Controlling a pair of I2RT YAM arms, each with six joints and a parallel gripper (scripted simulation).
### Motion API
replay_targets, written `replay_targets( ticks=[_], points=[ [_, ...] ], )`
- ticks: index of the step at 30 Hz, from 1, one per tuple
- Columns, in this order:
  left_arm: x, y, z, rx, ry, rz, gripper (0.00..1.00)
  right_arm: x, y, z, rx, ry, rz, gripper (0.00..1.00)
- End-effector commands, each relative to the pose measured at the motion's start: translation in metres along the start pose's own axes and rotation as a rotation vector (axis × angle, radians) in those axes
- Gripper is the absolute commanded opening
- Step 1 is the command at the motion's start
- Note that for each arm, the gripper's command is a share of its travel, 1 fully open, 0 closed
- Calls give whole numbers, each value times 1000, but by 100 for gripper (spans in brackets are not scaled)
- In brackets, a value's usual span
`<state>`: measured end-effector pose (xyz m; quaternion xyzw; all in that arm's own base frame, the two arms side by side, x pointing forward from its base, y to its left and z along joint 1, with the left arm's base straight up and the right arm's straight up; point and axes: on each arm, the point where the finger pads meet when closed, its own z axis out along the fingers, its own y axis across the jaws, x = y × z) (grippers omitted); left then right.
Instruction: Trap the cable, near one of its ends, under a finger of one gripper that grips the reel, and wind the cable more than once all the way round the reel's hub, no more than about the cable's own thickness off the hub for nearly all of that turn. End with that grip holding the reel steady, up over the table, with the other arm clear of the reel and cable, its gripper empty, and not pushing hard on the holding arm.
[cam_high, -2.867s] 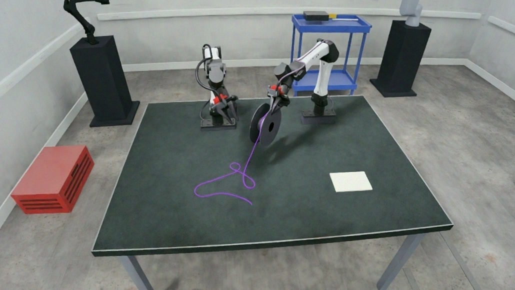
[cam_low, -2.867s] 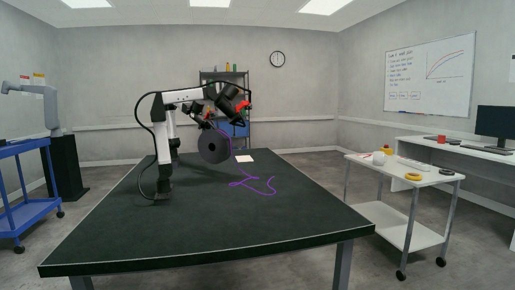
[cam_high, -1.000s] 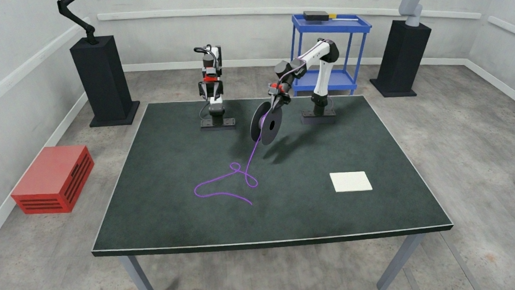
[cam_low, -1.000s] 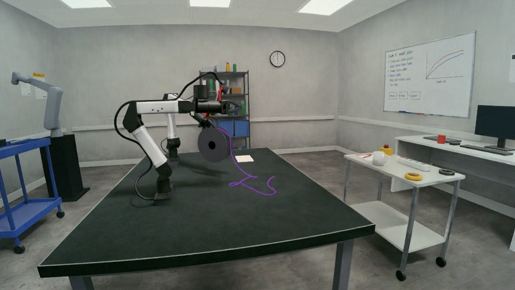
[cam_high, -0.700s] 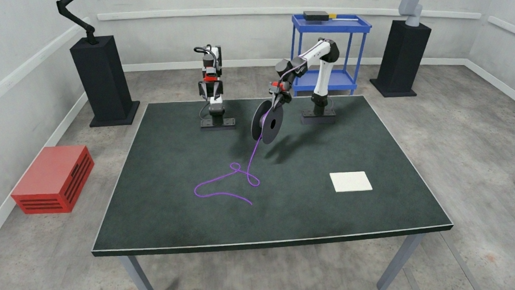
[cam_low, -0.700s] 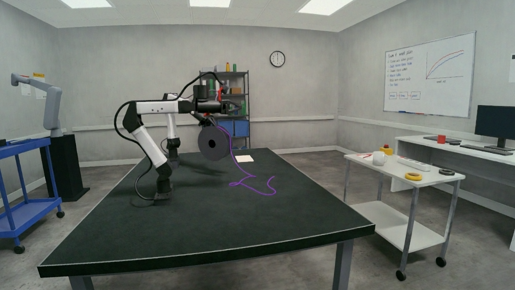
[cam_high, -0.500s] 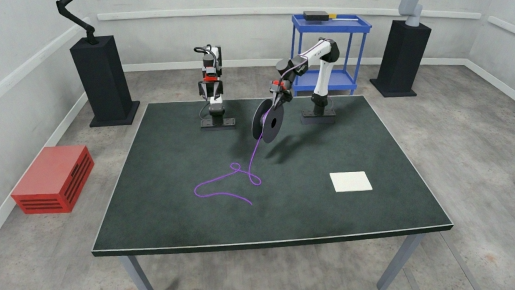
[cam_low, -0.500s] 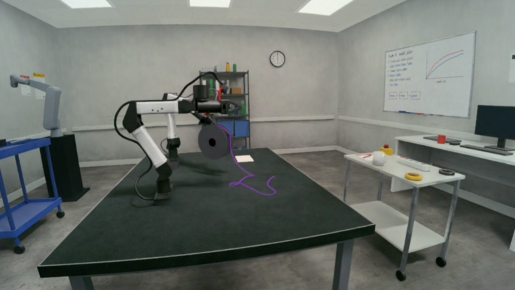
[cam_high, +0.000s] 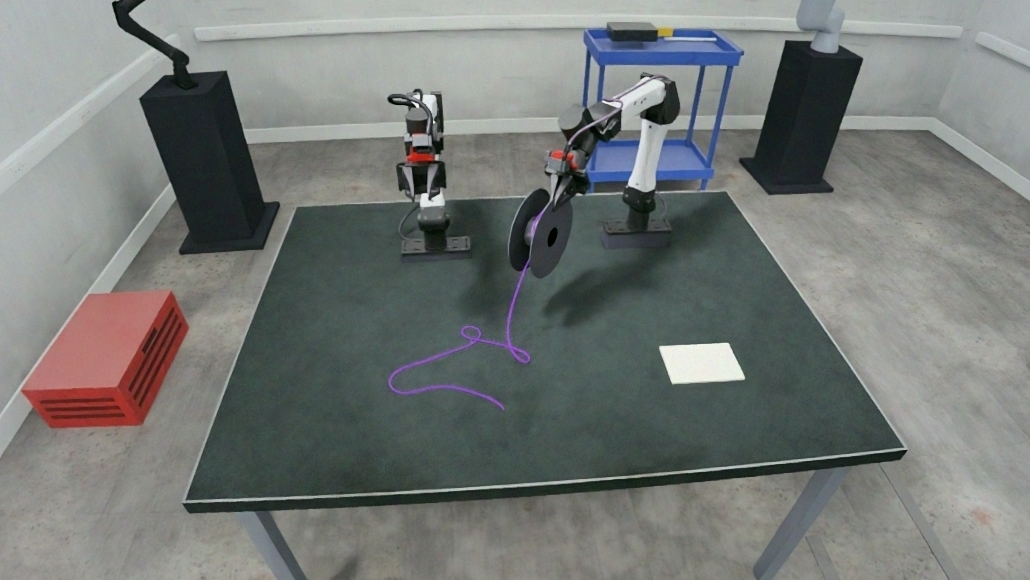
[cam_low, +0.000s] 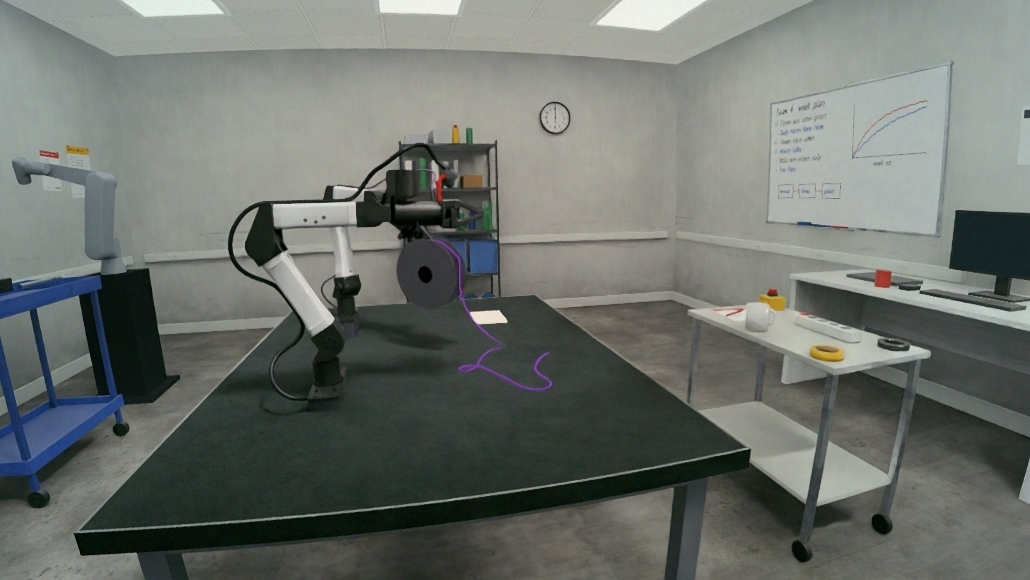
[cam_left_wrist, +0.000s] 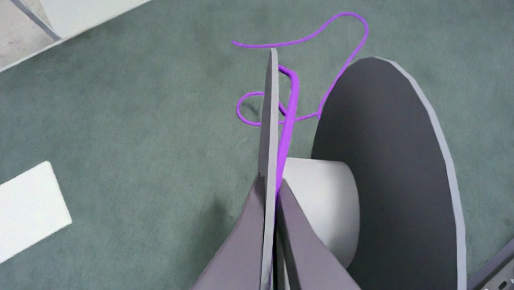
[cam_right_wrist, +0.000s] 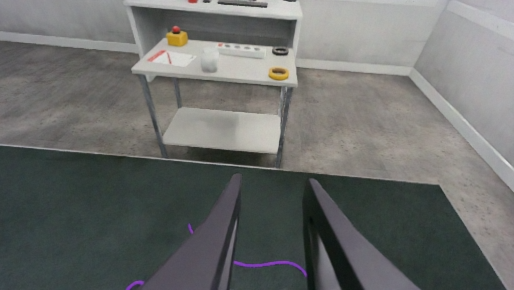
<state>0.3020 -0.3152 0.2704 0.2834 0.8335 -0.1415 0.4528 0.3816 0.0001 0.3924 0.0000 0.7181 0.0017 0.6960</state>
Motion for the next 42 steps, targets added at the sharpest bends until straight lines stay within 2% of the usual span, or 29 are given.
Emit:
replay_targets(
  ticks=[1,12,22,42],
  points=[
    [-37,3,-24,20,-98,-24,0,-6,-3,-5,13,-34,-8,30],
    [-55,15,-44,18,-95,-19,0,-6,-3,-5,13,-34,-8,30],
    [-62,21,-42,15,-55,-12,0,-6,-3,-5,13,-34,-8,30],
    [-94,40,-72,15,-55,-13,0,-6,-3,-5,13,-34,-8,30]
  ],
)
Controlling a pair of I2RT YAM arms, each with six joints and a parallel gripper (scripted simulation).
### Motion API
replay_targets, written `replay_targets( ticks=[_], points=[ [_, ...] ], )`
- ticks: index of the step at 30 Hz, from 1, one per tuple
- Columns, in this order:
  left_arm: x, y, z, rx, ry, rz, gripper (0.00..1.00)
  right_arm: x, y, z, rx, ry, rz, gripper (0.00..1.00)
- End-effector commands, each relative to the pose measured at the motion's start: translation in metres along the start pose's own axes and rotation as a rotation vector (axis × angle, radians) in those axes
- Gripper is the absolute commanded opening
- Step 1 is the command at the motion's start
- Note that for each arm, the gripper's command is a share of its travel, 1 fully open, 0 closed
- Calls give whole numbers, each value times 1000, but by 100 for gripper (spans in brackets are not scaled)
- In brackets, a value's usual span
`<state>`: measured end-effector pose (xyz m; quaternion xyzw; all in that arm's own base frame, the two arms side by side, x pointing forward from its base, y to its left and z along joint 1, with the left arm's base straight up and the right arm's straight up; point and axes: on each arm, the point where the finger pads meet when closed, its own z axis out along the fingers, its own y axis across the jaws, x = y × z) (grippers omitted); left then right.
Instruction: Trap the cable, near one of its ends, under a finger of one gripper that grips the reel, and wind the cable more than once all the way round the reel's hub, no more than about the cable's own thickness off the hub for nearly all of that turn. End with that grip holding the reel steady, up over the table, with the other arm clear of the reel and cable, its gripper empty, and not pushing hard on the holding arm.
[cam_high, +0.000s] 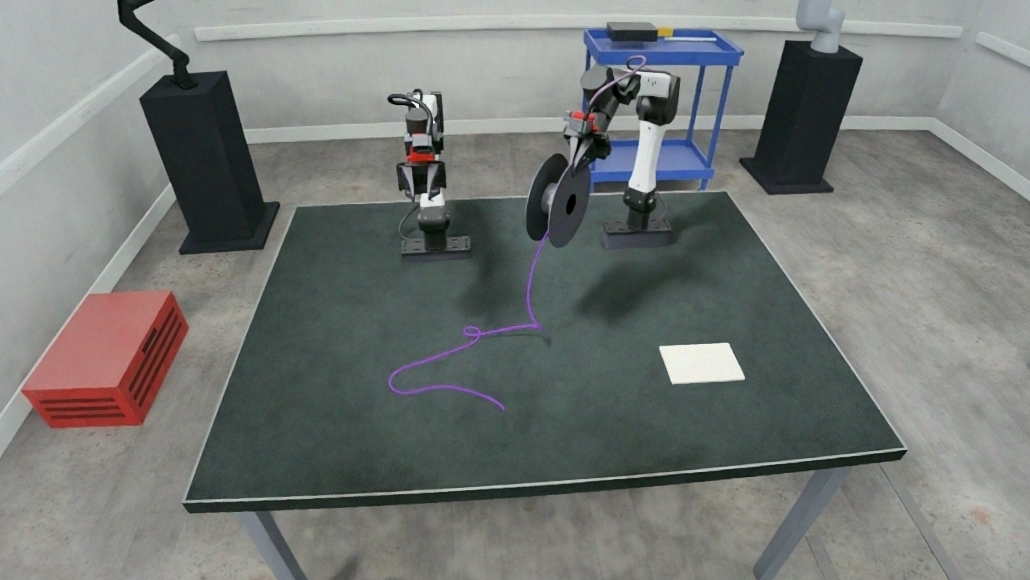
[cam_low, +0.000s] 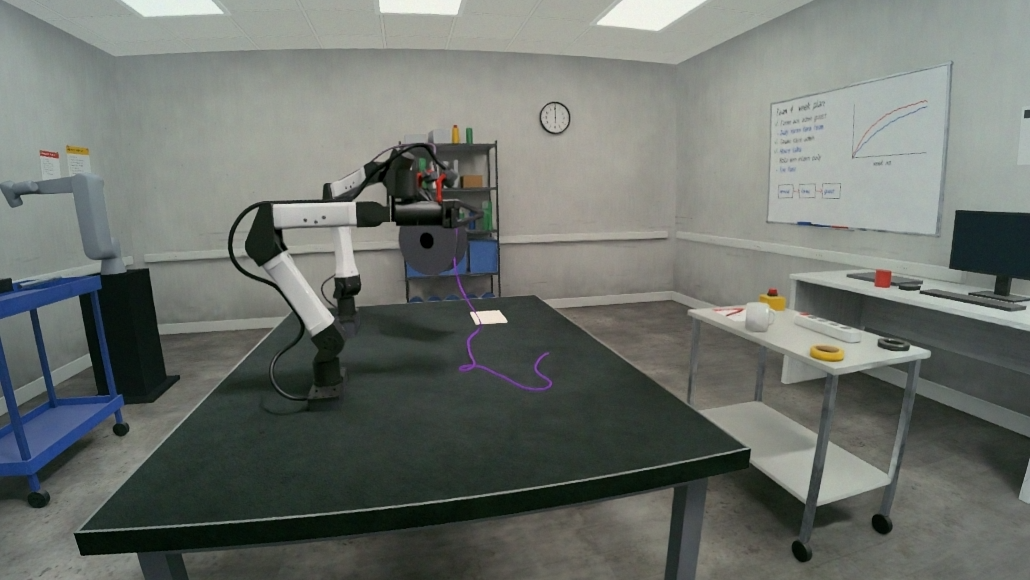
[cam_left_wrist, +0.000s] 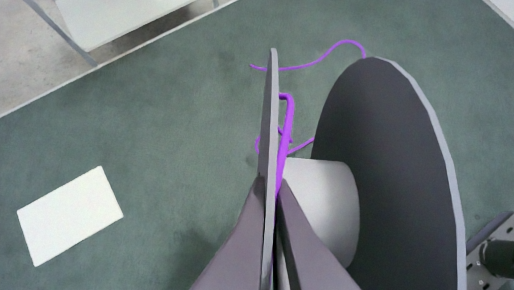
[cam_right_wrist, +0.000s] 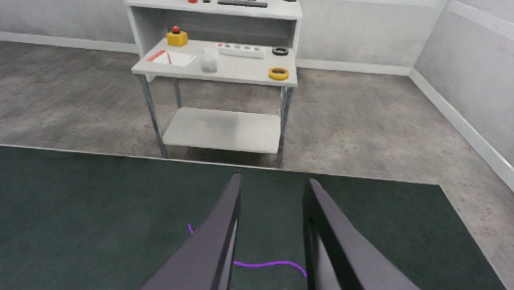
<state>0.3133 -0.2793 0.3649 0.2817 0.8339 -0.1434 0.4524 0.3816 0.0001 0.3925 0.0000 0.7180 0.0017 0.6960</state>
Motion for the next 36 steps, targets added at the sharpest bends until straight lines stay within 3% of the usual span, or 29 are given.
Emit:
replay_targets(
  ticks=[1,36],
  points=[
    [-24,3,-11,13,-54,-7,0,-6,-3,-5,13,-34,-8,30],
    [-57,19,-39,14,-73,-13,0,-6,-3,-5,13,-34,-8,30]
  ],
)
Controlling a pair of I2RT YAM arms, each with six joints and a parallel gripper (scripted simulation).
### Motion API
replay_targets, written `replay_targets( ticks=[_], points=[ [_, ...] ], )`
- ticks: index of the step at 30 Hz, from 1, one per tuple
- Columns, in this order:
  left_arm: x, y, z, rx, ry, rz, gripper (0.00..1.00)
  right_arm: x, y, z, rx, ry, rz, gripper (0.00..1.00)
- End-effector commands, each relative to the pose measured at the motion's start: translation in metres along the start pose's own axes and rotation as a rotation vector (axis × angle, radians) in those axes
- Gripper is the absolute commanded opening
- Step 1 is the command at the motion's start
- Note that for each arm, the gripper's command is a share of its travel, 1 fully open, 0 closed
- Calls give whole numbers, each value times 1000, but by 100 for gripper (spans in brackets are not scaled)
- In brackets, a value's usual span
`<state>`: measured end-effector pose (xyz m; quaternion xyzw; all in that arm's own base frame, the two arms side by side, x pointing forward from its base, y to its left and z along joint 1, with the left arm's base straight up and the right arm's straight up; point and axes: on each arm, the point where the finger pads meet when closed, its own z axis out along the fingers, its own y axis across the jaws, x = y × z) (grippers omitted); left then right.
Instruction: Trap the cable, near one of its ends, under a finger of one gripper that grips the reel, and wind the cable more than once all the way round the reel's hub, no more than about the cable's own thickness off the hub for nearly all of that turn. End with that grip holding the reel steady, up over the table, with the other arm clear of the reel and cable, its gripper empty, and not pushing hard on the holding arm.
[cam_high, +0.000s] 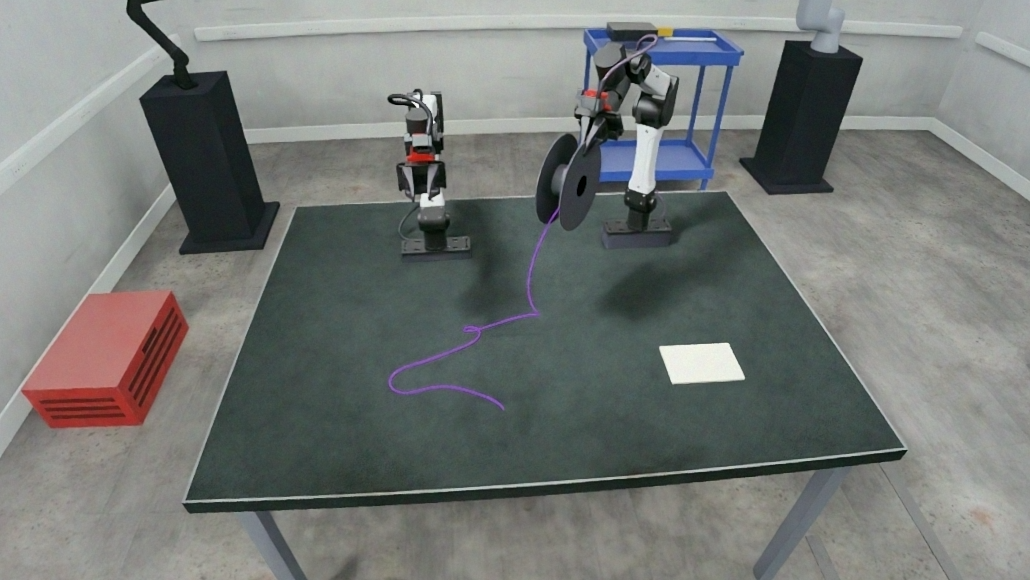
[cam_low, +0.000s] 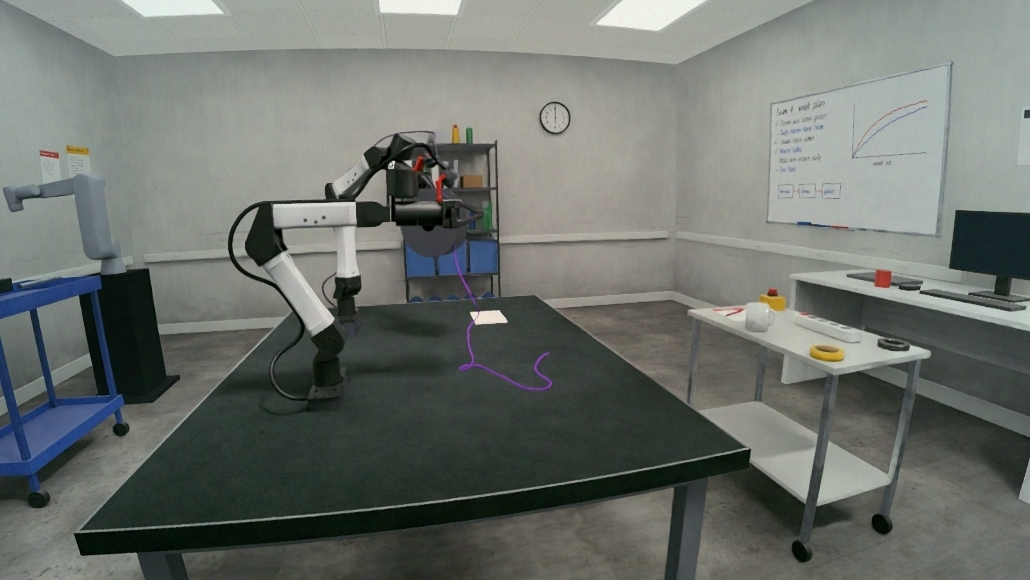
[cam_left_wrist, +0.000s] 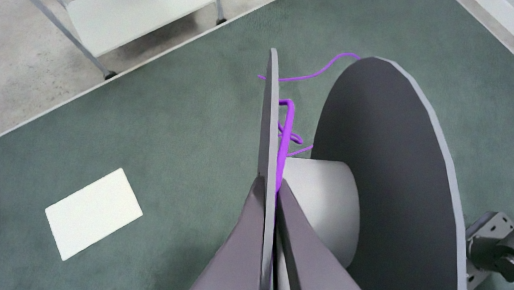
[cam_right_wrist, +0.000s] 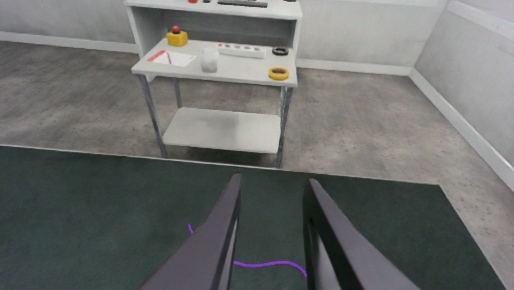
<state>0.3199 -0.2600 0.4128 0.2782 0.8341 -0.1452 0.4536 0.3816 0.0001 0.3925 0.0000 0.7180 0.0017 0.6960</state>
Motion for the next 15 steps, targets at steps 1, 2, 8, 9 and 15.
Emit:
replay_targets(
  ticks=[1,2,8,9,15],
  points=[
    [-21,-1,-8,15,-69,-6,0,-6,-3,-5,13,-34,-8,30],
    [-21,0,-9,15,-69,-6,0,-6,-3,-5,13,-34,-8,30],
    [-22,0,-10,15,-70,-7,0,-6,-3,-5,13,-34,-8,30],
    [-23,0,-9,14,-70,-7,0,-6,-3,-5,13,-34,-8,30],
    [-24,-1,-12,18,-75,-6,0,-6,-3,-5,13,-34,-8,30]
  ],
)
